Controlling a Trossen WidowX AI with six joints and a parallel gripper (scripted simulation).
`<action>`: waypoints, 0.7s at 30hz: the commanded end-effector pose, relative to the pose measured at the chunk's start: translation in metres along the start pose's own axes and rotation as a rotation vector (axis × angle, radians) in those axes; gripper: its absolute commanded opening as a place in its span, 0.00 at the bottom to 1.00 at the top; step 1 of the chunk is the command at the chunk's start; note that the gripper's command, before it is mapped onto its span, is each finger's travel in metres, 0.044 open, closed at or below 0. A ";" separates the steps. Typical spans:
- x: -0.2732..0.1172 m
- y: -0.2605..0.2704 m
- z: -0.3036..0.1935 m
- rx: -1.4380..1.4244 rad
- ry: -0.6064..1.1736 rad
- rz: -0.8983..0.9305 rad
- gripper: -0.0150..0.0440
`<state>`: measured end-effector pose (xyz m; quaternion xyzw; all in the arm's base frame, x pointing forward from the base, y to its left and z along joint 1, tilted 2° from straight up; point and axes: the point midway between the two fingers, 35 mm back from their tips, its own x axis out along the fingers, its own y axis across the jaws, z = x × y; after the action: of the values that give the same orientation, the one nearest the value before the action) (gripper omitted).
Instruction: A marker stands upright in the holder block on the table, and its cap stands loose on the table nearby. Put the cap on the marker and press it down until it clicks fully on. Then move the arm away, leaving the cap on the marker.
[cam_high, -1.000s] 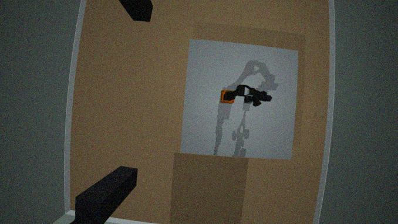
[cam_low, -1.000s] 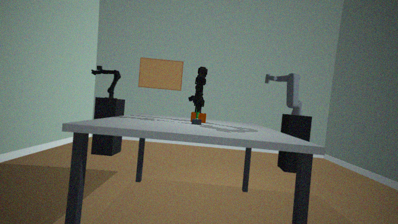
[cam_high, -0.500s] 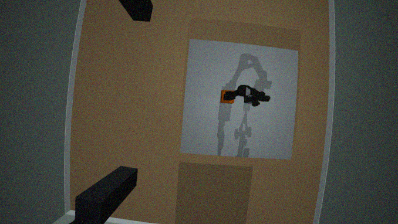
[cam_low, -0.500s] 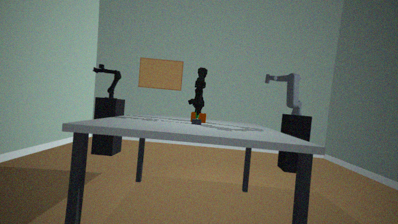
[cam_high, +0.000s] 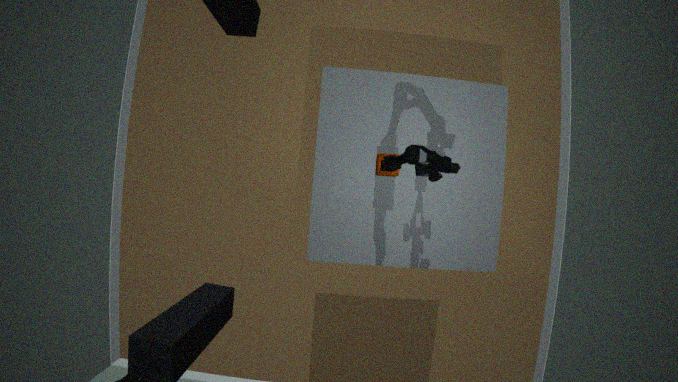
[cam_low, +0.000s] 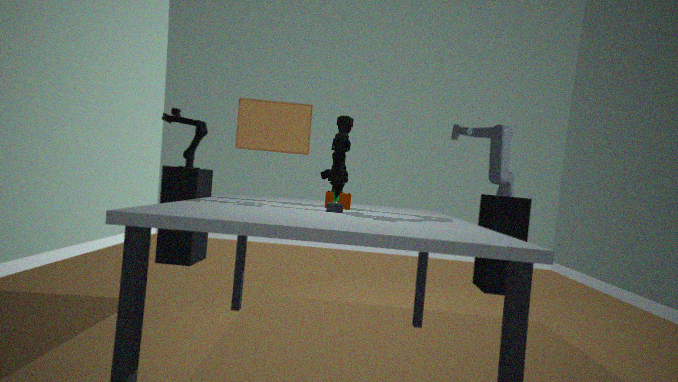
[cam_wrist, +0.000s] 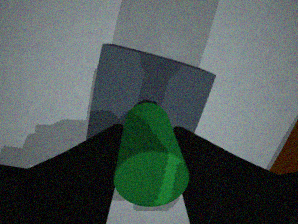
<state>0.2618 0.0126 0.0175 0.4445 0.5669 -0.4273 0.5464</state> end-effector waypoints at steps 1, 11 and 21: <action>0.000 0.000 0.000 0.000 0.000 0.000 0.57; 0.000 0.000 0.000 0.000 0.000 0.000 1.00; -0.075 0.000 0.000 0.000 0.000 0.000 1.00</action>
<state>0.2662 0.0109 0.0764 0.4475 0.5636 -0.4263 0.5481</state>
